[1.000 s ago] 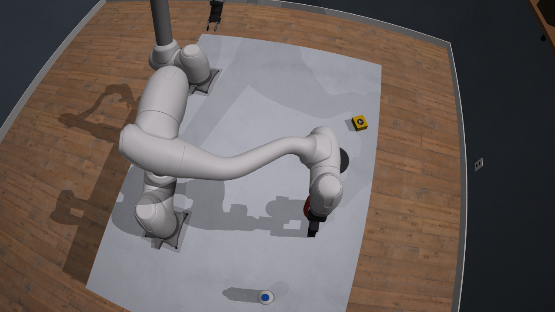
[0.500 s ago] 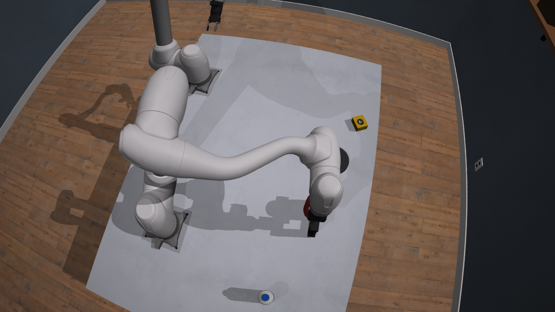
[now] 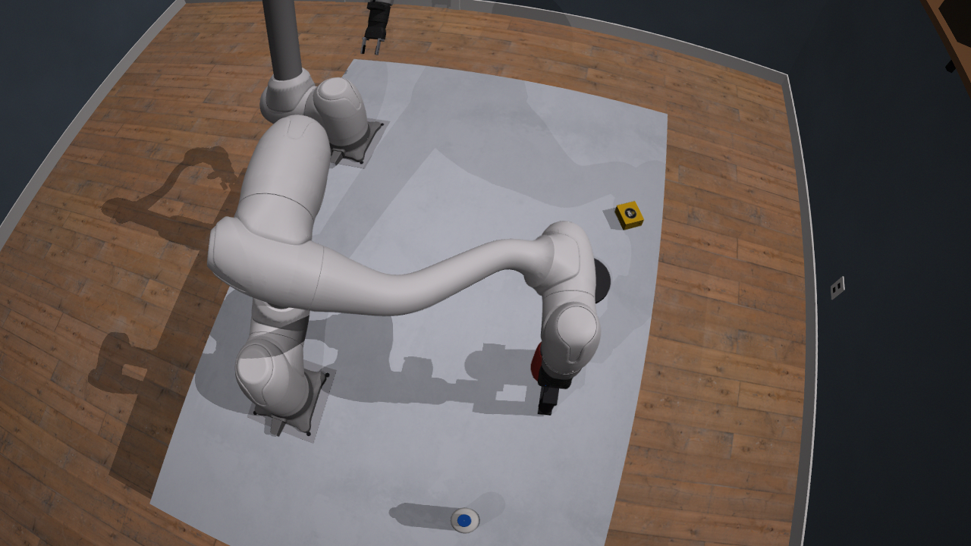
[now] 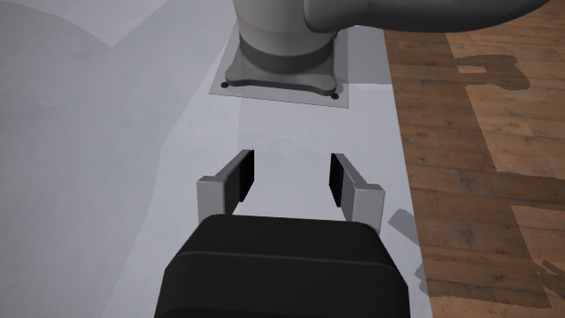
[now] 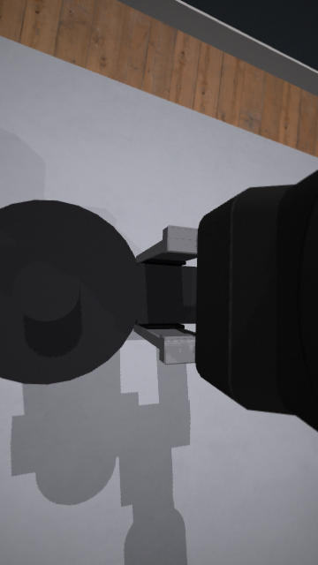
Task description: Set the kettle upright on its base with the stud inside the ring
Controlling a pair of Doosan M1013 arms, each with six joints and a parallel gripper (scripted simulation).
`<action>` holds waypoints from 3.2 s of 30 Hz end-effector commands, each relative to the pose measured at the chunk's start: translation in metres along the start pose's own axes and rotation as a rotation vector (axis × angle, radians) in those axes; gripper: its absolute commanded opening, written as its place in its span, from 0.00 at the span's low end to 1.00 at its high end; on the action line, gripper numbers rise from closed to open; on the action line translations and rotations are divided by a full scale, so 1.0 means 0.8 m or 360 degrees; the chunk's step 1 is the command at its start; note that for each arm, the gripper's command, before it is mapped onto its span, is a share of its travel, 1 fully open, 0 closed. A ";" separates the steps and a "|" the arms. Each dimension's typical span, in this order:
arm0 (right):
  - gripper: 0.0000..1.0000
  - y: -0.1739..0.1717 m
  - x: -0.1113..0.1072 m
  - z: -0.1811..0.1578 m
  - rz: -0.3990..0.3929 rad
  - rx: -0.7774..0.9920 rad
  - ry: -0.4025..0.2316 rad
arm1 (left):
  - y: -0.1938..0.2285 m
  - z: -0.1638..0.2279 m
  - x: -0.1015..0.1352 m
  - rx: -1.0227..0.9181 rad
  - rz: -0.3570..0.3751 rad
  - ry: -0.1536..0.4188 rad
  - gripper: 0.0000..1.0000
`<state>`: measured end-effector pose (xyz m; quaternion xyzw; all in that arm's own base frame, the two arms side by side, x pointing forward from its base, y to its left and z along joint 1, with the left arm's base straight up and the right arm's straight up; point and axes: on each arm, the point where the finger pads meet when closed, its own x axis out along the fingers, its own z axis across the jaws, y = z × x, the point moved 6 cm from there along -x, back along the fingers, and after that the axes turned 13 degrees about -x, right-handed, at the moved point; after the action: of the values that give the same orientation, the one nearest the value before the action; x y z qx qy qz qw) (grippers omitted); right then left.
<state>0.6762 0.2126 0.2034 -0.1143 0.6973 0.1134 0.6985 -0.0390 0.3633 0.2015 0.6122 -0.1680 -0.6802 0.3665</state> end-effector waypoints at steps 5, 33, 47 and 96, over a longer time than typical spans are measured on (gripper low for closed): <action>0.00 -0.001 0.005 0.000 0.0006 0.0003 0.0002 | -0.002 0.002 -0.001 0.0004 0.0004 -0.0007 1.00; 0.00 -0.001 0.005 0.000 0.0006 0.0003 0.0002 | -0.002 0.002 -0.001 0.0004 0.0004 -0.0007 1.00; 0.00 -0.001 0.005 0.000 0.0006 0.0003 0.0002 | -0.002 0.002 -0.001 0.0004 0.0004 -0.0007 1.00; 0.00 -0.001 -0.059 0.001 0.0005 0.0003 -0.0004 | -0.002 0.002 -0.001 0.0004 0.0004 -0.0007 1.00</action>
<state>0.6758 0.2125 0.2398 -0.1144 0.6990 0.1132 0.6968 -0.0390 0.3633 0.2015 0.6122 -0.1680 -0.6802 0.3665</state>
